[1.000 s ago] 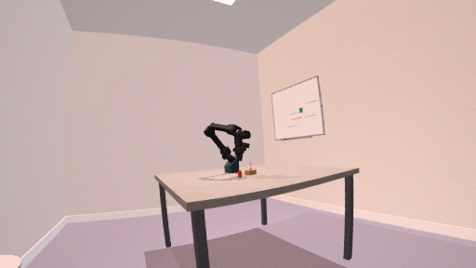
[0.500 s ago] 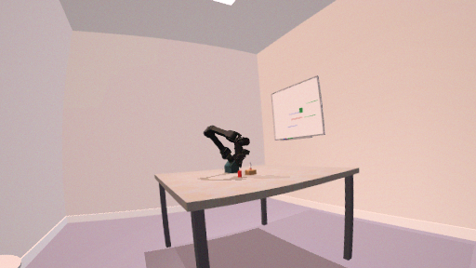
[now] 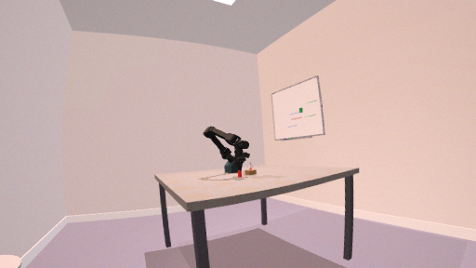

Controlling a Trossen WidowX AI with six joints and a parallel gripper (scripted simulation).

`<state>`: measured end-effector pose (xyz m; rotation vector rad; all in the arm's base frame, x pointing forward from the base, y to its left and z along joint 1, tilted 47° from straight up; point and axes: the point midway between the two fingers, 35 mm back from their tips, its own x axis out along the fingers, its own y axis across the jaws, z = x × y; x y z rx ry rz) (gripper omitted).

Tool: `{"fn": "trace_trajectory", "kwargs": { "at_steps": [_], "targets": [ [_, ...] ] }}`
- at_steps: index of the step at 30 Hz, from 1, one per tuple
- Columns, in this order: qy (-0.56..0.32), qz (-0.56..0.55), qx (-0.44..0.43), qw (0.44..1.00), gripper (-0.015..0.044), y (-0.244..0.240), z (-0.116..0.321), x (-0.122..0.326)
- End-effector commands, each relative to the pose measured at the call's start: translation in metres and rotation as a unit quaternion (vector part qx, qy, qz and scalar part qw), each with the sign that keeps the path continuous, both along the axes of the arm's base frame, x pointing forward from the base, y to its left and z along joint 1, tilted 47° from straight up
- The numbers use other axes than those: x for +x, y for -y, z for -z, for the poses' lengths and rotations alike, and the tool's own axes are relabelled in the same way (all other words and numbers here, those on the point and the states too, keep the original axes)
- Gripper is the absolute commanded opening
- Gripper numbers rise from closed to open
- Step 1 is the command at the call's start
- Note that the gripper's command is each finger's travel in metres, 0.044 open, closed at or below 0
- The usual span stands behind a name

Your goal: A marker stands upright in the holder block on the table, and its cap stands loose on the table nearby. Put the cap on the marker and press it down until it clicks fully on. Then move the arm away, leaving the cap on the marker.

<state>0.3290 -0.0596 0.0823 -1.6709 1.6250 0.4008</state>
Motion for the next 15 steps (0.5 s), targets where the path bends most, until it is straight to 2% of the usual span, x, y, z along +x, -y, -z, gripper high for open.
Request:
{"fn": "trace_trajectory", "kwargs": {
  "at_steps": [1,15],
  "targets": [
    [-0.007,0.0,-0.003,1.0,0.0238,0.005,0.006,-0.002],
    [-0.006,0.0,-0.004,1.0,0.0238,0.022,0.021,0.0]
  ]
}}
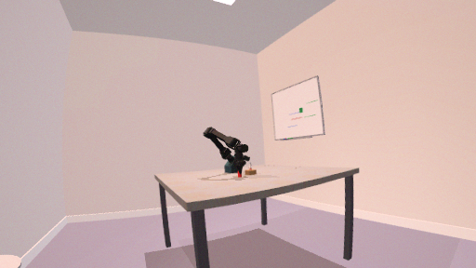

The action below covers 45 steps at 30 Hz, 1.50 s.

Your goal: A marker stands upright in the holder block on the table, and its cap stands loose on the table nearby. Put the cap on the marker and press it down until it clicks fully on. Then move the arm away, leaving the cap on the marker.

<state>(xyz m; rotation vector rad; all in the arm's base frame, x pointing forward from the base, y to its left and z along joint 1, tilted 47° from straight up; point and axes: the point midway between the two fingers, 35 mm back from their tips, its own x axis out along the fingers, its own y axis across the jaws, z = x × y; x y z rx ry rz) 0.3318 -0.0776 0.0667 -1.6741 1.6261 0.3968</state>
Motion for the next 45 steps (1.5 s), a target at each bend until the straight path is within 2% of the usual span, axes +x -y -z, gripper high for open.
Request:
{"fn": "trace_trajectory", "kwargs": {
  "at_steps": [1,7,9,22,26,45],
  "targets": [
    [-0.007,0.0,-0.002,1.0,0.0238,0.005,0.006,-0.003],
    [-0.007,0.0,-0.002,1.0,0.0238,0.01,0.01,-0.003],
    [-0.007,0.0,-0.002,1.0,0.0185,0.01,0.011,-0.003],
    [-0.007,0.0,-0.002,1.0,0.0099,0.011,0.01,-0.002],
    [-0.007,0.0,-0.001,1.0,0.0,0.005,0.006,-0.002],
    [-0.007,0.0,0.0,1.0,0.0,-0.031,-0.029,-0.008]
  ]
}}
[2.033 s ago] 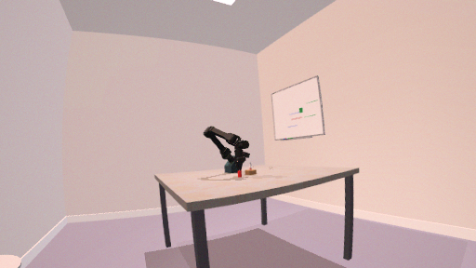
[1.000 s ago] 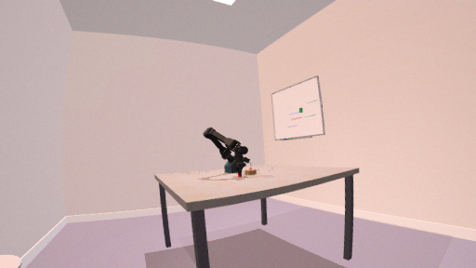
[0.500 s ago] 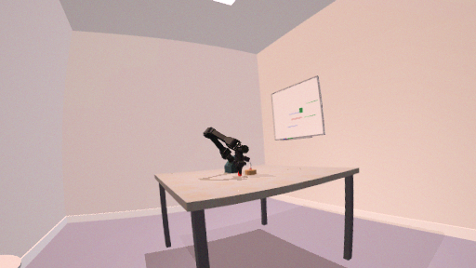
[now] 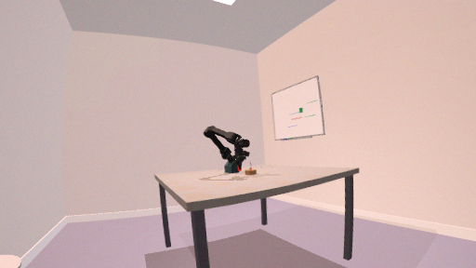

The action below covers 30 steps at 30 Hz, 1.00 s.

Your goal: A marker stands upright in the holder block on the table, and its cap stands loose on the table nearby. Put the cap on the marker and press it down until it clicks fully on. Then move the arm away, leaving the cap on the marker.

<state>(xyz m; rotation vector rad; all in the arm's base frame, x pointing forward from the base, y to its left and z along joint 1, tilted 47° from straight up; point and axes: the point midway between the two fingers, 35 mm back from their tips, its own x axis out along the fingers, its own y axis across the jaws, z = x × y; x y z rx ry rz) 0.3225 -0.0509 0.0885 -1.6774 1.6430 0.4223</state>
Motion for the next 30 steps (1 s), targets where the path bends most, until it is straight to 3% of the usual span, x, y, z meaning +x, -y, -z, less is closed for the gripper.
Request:
{"fn": "trace_trajectory", "kwargs": {
  "at_steps": [1,30],
  "targets": [
    [0.006,0.001,-0.001,1.0,0.0,-0.005,-0.008,0.001],
    [0.002,-0.002,0.016,1.0,0.0,-0.089,0.034,-0.034]
  ]
}}
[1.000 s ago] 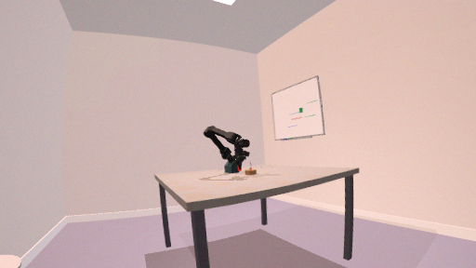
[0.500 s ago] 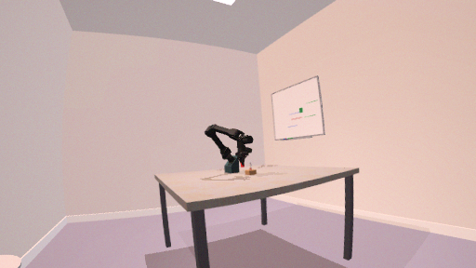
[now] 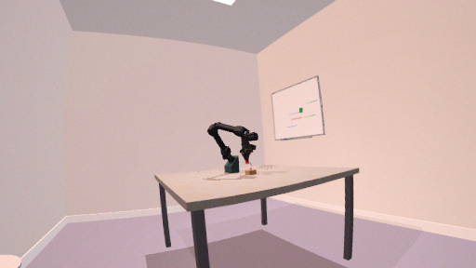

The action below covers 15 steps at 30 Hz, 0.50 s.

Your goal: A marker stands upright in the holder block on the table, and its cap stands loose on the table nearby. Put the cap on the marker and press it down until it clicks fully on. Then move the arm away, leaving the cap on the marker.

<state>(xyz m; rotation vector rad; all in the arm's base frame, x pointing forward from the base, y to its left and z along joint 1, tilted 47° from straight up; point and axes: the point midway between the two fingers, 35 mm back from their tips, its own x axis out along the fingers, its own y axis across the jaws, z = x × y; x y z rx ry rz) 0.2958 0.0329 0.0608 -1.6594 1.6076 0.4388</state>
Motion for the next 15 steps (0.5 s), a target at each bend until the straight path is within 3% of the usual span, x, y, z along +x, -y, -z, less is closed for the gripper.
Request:
{"fn": "trace_trajectory", "kwargs": {
  "at_steps": [1,15],
  "targets": [
    [-0.007,0.002,-0.001,1.0,0.0,-0.008,0.007,-0.009],
    [-0.006,0.005,-0.01,1.0,0.0,-0.042,0.025,-0.039]
  ]
}}
